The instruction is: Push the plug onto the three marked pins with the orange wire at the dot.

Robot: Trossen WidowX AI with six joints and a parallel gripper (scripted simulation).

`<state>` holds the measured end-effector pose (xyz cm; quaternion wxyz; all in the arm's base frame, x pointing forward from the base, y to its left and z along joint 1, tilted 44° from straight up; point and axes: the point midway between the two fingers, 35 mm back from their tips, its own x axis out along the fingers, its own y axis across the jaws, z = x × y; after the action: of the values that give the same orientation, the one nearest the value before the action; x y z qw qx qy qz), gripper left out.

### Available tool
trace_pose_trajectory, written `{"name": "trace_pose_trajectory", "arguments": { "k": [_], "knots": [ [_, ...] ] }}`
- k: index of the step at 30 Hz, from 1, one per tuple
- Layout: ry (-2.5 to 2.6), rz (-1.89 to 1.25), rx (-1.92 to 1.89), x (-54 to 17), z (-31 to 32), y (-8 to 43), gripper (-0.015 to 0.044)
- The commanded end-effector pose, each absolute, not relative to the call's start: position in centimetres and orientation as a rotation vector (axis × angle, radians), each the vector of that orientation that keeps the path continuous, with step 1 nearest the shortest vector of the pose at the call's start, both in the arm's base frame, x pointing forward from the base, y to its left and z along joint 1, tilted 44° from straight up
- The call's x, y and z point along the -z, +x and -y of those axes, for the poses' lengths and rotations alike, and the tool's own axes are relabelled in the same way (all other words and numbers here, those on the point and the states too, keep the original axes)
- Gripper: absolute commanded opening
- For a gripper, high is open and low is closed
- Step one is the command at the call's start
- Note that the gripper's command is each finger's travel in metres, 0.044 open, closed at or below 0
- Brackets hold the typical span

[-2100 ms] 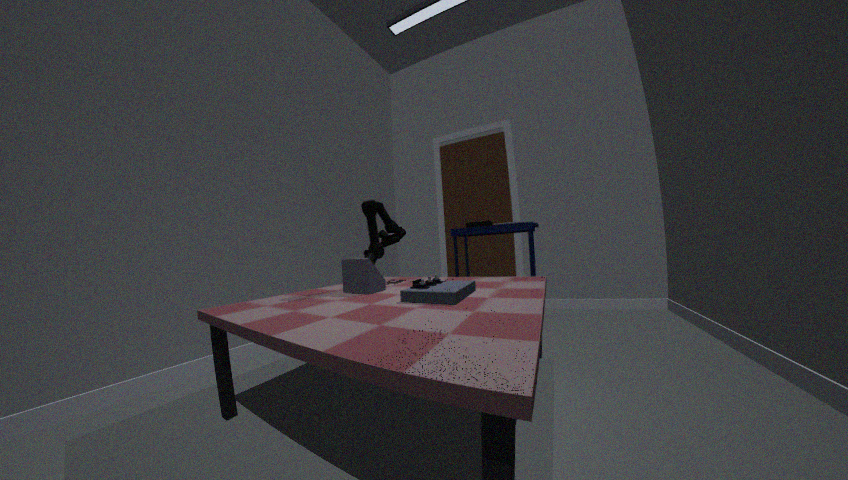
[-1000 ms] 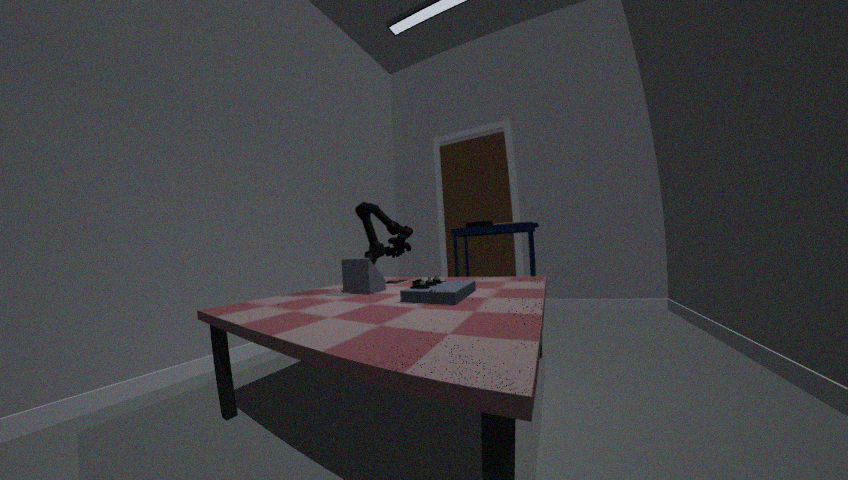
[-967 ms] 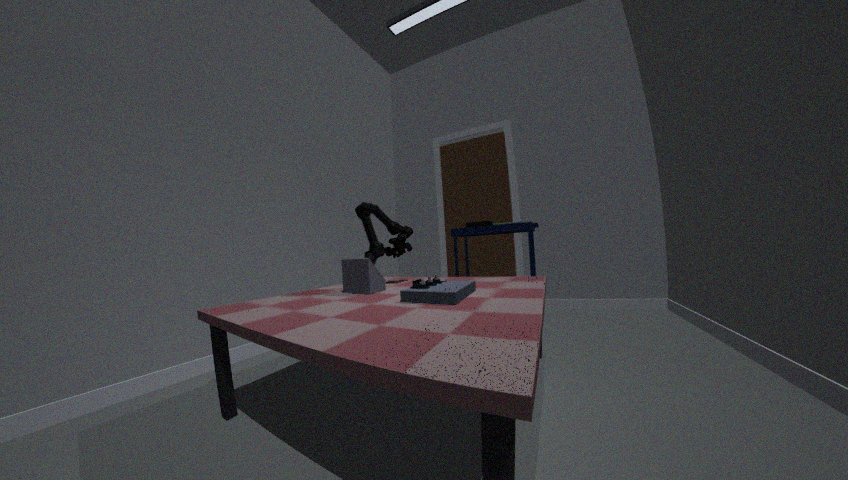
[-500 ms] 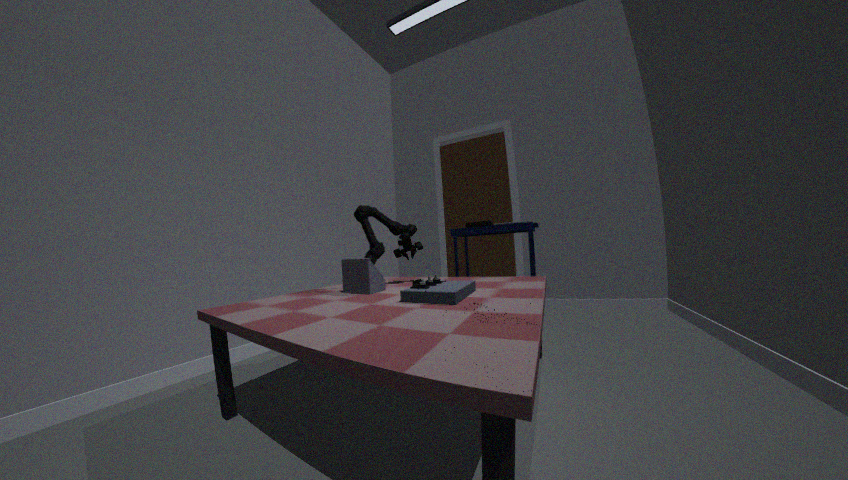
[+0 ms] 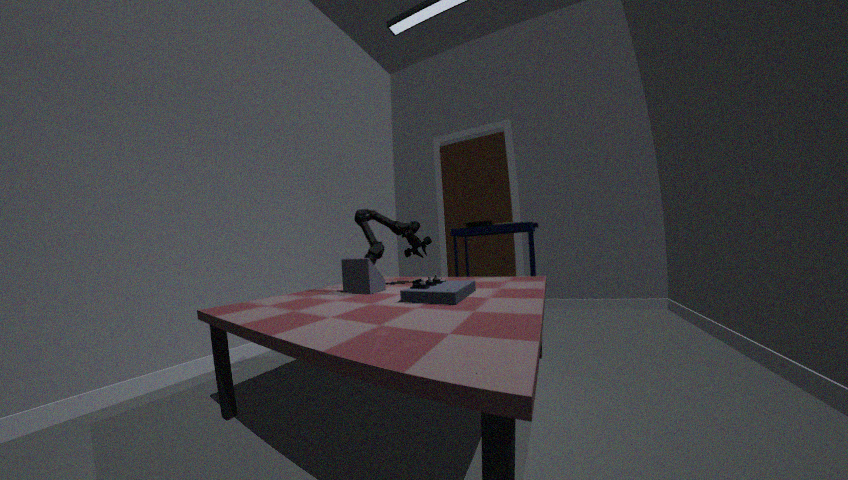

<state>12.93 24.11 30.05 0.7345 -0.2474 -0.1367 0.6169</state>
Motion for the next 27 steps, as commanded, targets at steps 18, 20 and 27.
{"name": "trace_pose_trajectory", "arguments": {
  "k": [18, 20, 27],
  "knots": [
    [-0.325, 0.084, -0.724, -31.2, -15.9, 25.1, 0.0115],
    [-0.299, 0.073, -0.667, -31.4, -14.8, 25.9, 0.0115],
    [-0.212, 0.047, -0.462, -31.8, -10.7, 28.5, 0.0115]
  ]
}}
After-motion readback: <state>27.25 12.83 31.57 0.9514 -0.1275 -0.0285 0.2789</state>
